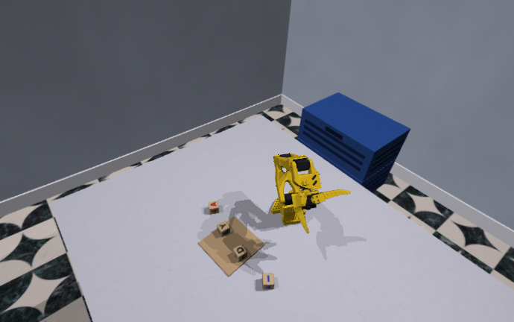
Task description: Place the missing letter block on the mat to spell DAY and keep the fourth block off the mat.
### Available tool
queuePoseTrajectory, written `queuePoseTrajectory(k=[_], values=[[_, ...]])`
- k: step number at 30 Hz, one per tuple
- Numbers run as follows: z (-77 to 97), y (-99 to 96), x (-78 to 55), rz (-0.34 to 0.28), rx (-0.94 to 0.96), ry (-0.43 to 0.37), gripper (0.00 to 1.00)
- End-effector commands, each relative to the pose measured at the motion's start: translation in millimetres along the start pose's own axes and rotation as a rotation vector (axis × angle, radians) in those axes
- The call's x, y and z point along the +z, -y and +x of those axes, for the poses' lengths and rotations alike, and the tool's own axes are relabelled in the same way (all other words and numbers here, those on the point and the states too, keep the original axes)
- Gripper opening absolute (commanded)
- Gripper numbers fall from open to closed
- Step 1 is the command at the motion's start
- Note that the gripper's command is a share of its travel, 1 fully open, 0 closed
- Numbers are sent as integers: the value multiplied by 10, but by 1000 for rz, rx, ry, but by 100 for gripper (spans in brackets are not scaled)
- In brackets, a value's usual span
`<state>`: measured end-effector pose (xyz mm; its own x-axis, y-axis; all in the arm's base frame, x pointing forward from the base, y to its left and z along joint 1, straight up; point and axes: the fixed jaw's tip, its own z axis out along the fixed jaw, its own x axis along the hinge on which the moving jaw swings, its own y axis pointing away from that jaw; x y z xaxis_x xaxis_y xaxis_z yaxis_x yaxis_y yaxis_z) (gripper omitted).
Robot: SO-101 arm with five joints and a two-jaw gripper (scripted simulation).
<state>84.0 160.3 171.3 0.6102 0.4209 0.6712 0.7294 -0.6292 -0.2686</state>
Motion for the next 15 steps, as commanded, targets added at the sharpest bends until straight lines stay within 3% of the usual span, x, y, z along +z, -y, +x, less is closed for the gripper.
queuePoseTrajectory(k=[1,15], values=[[45,-19,-42,-2,56,-30,100],[41,-75,-41,-25,145,-30,100]])
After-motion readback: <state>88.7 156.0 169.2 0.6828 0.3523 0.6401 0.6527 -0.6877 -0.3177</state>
